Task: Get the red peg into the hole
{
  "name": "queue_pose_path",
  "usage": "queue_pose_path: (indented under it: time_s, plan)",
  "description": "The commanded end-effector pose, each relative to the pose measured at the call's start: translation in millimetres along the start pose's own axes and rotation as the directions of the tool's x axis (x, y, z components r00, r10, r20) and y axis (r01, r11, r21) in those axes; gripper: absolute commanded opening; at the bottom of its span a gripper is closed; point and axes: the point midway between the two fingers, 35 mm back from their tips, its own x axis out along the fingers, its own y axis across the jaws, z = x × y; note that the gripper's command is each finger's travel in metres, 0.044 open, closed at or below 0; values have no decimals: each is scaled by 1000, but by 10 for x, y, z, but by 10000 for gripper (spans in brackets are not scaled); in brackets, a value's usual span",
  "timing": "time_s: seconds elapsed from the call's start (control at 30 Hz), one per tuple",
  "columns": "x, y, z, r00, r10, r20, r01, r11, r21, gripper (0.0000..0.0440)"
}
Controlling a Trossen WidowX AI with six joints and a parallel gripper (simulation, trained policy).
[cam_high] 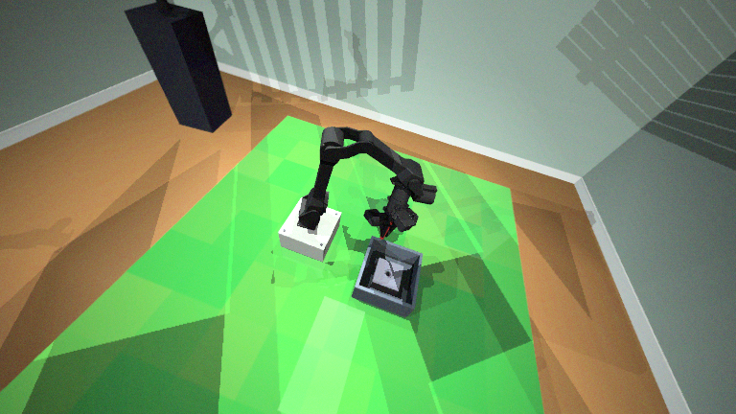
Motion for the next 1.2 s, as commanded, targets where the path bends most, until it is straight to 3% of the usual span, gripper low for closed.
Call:
queue_pose_path:
  time_s: [0.0,0.47,0.8,0.87,1.03,1.1,1.17]
  plan:
    - [46,-2,129,1000,0,2,0,1000,15,0]
    - [397,5,692,999,39,-29,-38,998,43,0]
    - [725,72,855,994,87,-71,-89,996,-15,2]
    - [792,81,847,992,92,-87,-95,995,-33,26]
    - [941,109,843,987,102,-125,-110,992,-58,138]
    - [962,124,893,986,110,-125,-120,990,-80,140]
    - [969,151,938,984,120,-132,-131,988,-84,179]
